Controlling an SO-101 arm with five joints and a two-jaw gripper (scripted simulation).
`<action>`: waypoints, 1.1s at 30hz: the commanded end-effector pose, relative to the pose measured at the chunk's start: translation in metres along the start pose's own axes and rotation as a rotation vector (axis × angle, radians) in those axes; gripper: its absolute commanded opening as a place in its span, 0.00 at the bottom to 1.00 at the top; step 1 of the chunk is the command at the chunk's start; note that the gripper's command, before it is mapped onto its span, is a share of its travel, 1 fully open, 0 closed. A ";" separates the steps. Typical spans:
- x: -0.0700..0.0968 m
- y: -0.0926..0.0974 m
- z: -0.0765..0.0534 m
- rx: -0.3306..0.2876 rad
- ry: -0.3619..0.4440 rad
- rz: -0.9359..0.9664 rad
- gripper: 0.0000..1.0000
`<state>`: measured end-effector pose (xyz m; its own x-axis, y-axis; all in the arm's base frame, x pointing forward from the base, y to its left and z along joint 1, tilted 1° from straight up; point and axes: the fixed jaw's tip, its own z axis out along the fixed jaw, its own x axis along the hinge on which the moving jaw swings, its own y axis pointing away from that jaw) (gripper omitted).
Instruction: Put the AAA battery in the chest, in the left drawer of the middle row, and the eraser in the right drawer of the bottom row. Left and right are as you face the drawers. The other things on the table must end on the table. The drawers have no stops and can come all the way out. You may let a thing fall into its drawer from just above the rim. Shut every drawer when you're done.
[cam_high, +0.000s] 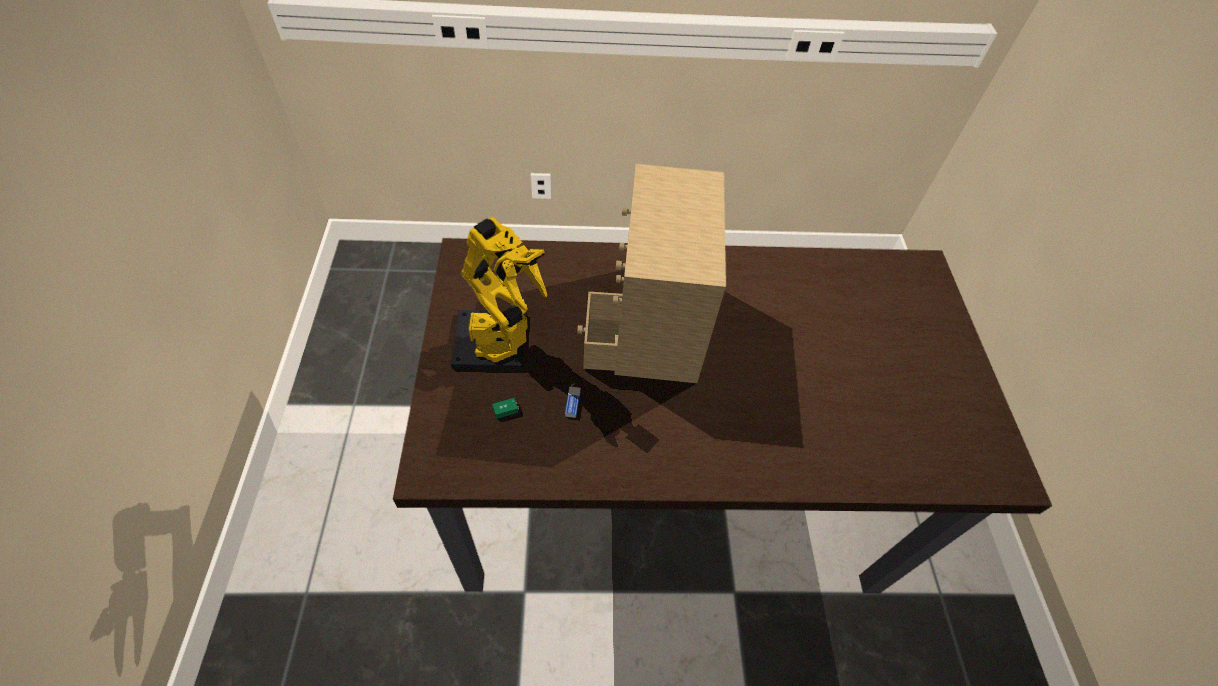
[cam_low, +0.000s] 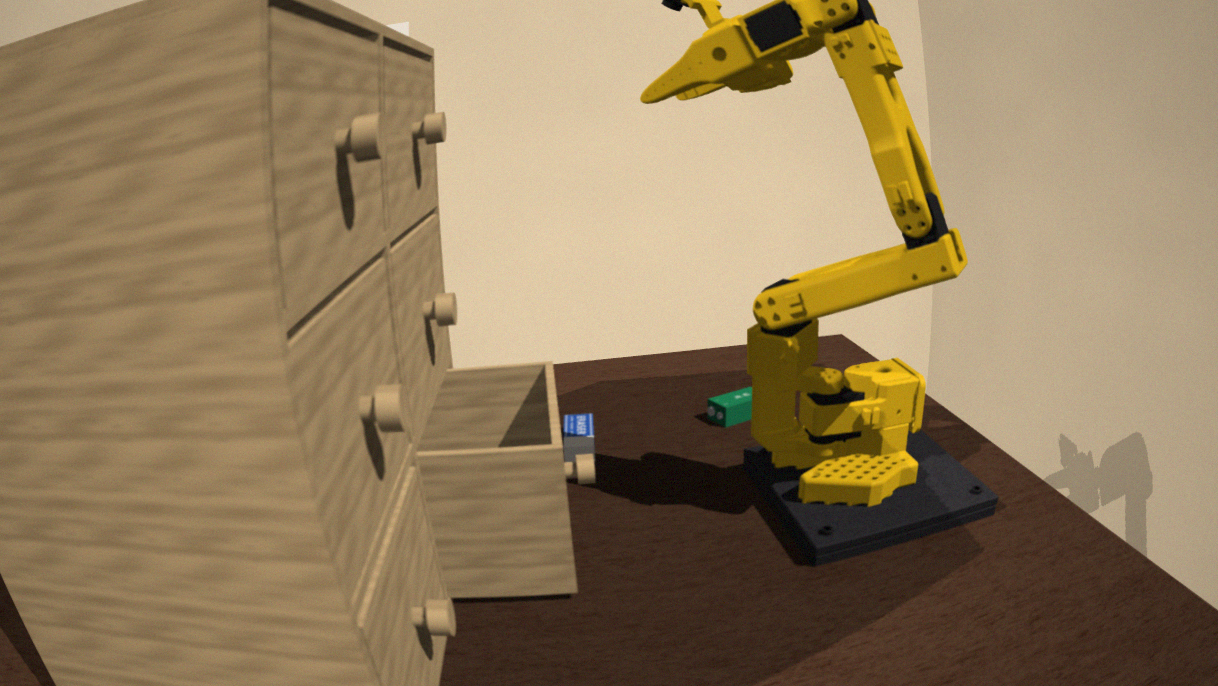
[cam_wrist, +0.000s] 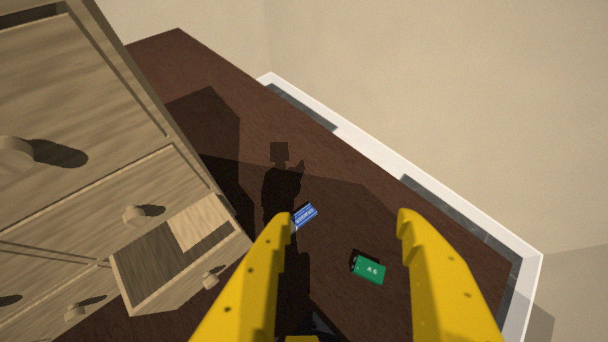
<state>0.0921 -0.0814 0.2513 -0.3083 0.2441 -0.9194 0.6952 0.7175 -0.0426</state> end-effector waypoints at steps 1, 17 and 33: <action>0.002 -0.001 0.011 0.003 0.058 -0.093 0.27; 0.018 -0.002 0.051 -0.079 0.277 -0.516 0.27; 0.044 -0.004 0.086 -0.258 0.464 -0.924 0.27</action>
<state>0.1308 -0.1251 0.1868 -0.8884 -0.2395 -0.3916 -0.0006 0.8537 -0.5208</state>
